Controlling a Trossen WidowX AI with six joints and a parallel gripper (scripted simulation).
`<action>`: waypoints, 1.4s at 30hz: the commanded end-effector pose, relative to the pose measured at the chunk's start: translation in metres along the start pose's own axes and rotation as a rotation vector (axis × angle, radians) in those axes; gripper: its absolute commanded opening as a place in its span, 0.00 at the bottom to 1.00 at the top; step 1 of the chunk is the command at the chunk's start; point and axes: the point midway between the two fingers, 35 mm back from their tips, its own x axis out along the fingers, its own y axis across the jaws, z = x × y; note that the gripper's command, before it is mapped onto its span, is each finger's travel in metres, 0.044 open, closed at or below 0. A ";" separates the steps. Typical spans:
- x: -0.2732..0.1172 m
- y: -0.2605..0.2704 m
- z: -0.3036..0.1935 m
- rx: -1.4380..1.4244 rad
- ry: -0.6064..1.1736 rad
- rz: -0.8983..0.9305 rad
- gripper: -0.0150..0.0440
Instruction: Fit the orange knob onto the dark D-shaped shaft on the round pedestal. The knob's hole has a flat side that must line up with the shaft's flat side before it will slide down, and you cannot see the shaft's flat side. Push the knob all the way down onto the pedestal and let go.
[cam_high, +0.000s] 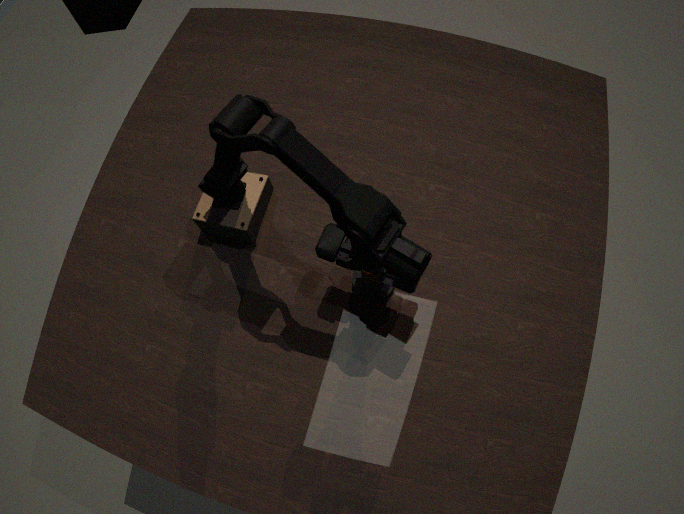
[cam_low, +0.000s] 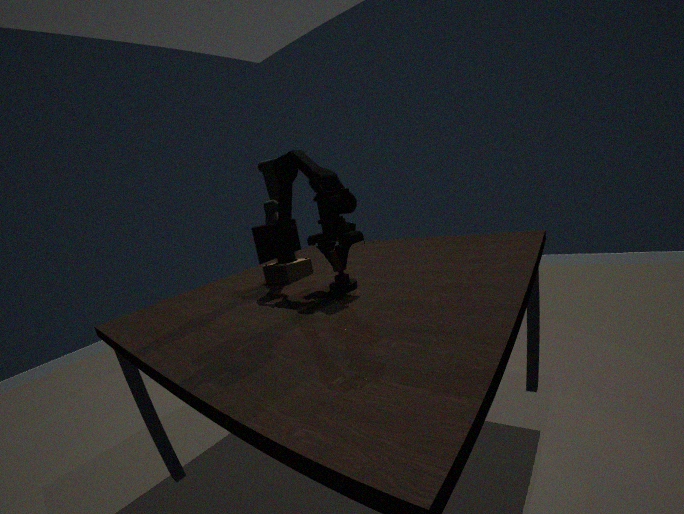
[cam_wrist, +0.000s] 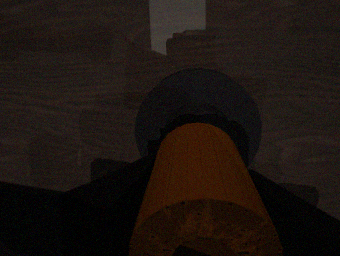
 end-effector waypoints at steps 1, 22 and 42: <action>-0.002 0.001 0.000 -0.004 0.003 -0.008 0.25; -0.006 -0.004 -0.001 -0.214 0.004 -0.008 0.25; 0.000 -0.002 0.000 -0.214 0.004 -0.008 0.25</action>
